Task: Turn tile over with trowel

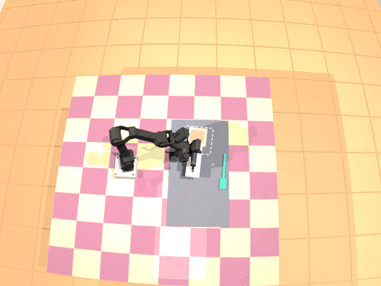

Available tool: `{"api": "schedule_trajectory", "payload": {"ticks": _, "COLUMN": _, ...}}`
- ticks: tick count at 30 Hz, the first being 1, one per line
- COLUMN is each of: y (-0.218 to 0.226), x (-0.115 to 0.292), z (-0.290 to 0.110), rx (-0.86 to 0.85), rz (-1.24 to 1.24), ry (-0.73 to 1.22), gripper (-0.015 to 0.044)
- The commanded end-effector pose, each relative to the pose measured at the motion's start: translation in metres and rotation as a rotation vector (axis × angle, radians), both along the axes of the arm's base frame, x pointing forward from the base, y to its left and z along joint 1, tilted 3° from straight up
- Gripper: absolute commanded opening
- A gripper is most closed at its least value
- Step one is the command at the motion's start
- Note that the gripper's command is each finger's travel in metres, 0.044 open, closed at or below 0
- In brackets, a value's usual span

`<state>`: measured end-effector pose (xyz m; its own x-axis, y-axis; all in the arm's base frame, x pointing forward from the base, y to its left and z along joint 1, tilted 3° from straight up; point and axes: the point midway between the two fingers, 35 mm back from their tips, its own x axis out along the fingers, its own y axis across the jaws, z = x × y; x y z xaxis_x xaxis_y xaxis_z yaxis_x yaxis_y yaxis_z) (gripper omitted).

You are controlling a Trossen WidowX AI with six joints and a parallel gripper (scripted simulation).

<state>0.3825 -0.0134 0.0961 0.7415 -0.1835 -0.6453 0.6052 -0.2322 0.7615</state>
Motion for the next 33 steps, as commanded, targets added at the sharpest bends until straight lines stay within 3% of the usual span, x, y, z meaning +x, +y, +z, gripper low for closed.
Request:
{"api": "schedule_trajectory", "payload": {"ticks": 1, "y": 0.006, "x": 0.005, "z": 0.003, "rx": 0.000, "rz": -0.005, "ry": -0.020, "gripper": 0.0000}}
{"api": "schedule_trajectory", "payload": {"ticks": 17, "y": 0.032, "x": 0.014, "z": -0.020, "rx": 0.001, "rz": -0.004, "ry": -0.020, "gripper": 0.0000}}
{"api": "schedule_trajectory", "payload": {"ticks": 33, "y": -0.035, "x": -0.007, "z": 0.017, "rx": -0.009, "rz": 0.006, "ry": -0.007, "gripper": 0.0000}}
